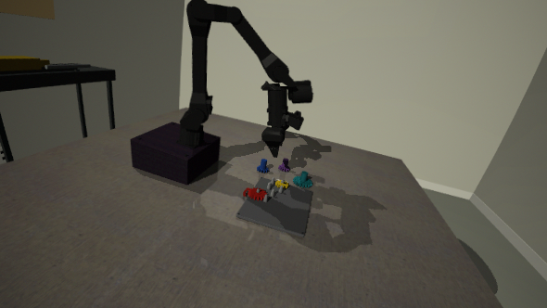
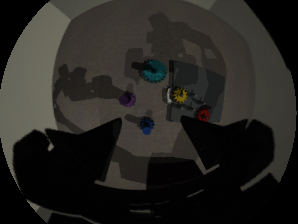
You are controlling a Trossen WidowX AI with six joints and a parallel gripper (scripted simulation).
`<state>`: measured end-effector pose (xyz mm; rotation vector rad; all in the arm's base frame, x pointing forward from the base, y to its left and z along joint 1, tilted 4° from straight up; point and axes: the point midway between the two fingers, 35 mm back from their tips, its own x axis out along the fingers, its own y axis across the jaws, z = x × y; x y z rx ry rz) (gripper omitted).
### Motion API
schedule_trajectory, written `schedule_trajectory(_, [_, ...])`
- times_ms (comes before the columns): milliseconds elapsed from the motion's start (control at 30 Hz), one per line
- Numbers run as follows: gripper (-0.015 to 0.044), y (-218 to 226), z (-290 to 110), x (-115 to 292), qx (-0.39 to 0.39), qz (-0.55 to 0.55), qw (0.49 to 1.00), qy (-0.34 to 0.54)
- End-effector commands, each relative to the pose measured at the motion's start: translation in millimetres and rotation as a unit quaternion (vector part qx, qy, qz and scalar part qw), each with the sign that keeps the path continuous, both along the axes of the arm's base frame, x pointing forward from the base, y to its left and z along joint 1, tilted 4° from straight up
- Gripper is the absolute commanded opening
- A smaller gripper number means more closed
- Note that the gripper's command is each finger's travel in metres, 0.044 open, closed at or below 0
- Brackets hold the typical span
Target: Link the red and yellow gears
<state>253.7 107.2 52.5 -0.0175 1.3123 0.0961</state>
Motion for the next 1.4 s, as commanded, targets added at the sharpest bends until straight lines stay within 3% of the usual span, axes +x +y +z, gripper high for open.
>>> schedule_trajectory(0, [0.0440, 5, -20, -30, -0.042, 0.002, 0.996, 0.084])
schedule_trajectory(1267, [0.0440, 8, -63, -32, -0.044, 0.002, 0.995, 0.088])
schedule_trajectory(1367, [0.0361, 8, -63, -32, -0.044, 0.002, 0.995, 0.088])
